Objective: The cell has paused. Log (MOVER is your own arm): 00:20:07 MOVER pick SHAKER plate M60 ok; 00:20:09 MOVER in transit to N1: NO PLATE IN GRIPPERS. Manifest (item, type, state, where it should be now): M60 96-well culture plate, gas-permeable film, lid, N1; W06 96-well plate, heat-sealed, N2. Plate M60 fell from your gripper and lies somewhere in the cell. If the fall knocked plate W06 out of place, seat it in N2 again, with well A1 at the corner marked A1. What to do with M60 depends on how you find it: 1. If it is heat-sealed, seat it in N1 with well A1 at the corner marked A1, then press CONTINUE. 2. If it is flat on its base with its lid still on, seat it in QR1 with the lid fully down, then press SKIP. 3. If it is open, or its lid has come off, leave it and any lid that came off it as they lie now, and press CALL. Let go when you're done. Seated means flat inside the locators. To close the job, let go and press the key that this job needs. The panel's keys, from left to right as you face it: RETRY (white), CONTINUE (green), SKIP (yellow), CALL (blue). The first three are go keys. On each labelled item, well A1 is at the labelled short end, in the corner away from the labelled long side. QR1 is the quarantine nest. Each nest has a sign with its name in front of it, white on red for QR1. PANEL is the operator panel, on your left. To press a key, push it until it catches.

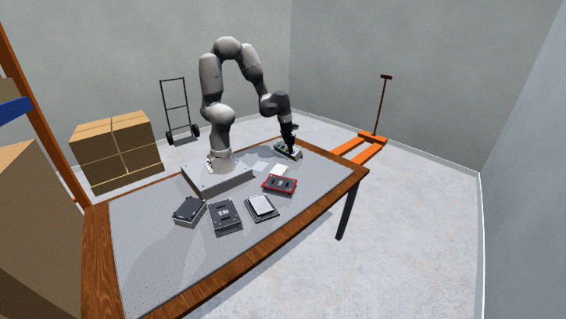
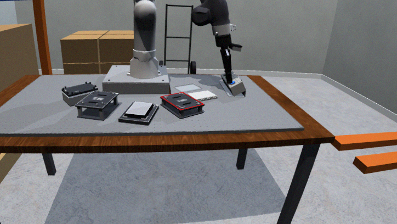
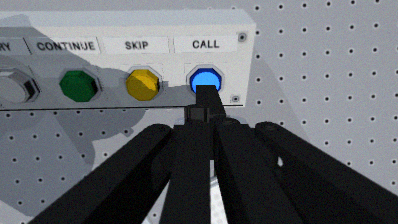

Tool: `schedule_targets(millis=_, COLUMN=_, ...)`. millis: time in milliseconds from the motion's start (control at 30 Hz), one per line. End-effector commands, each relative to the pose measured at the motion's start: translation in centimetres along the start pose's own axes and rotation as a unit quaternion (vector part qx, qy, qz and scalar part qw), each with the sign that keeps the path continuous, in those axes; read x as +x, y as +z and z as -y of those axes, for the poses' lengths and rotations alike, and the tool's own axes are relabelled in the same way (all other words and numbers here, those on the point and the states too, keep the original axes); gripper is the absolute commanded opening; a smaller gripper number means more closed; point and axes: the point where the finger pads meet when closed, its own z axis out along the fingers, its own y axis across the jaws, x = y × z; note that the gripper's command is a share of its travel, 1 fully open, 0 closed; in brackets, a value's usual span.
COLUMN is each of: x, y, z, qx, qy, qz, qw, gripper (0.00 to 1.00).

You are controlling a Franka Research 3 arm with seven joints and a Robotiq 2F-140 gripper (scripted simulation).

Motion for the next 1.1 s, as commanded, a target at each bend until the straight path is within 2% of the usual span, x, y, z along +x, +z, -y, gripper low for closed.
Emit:
schedule_targets(millis=0, x=0.1, y=0.0, z=-0.1, qx=-0.001, qy=-0.005, qz=-0.002, qw=1.0, gripper=0.1)
schedule_targets(millis=533, x=0.1, y=0.0, z=-0.1, qx=-0.001, qy=-0.005, qz=-0.002, qw=1.0, gripper=0.1)
schedule_targets(millis=767, x=0.0, y=-0.6, z=-0.1, qx=-0.001, qy=-0.005, qz=-0.002, qw=1.0, gripper=0.1)
schedule_targets(millis=1067, x=-1.0, y=-4.0, z=-0.1, qx=-0.001, qy=-0.005, qz=-0.002, qw=1.0, gripper=0.1)
